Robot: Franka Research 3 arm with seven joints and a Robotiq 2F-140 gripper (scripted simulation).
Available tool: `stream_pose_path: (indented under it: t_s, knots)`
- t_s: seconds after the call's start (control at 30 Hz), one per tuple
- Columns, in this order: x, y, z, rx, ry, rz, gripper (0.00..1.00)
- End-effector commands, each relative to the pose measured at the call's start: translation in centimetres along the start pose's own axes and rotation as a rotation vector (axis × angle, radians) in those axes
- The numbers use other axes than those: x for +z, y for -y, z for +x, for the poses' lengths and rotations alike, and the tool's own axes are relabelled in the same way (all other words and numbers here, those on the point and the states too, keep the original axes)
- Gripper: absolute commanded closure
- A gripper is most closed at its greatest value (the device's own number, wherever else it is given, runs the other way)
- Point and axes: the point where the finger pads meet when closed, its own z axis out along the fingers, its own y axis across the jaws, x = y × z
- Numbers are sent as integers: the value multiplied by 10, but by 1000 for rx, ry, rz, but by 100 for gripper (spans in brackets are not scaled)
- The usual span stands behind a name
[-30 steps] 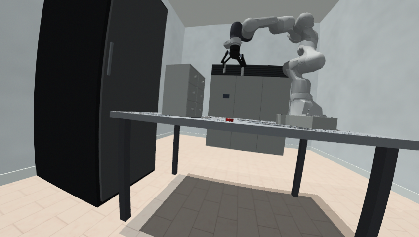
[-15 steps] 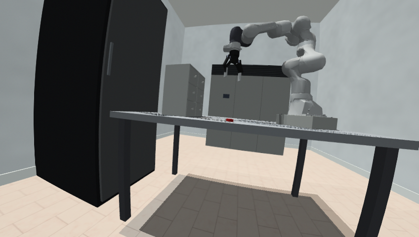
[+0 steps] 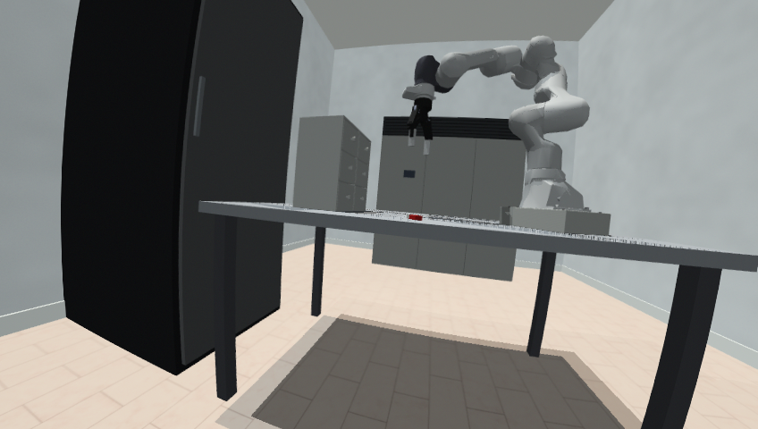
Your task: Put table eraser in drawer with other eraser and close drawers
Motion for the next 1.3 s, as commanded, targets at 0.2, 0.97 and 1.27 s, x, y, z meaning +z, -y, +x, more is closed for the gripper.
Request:
stream_pose_path:
  t_s: [0.2, 0.97, 1.27]
  knots:
    - [12, 0, 5, -261, -4, 5, 0]
    - [21, 0, 6, -336, -14, 7, 0]
    - [33, 4, 18, -335, -120, 24, 0]
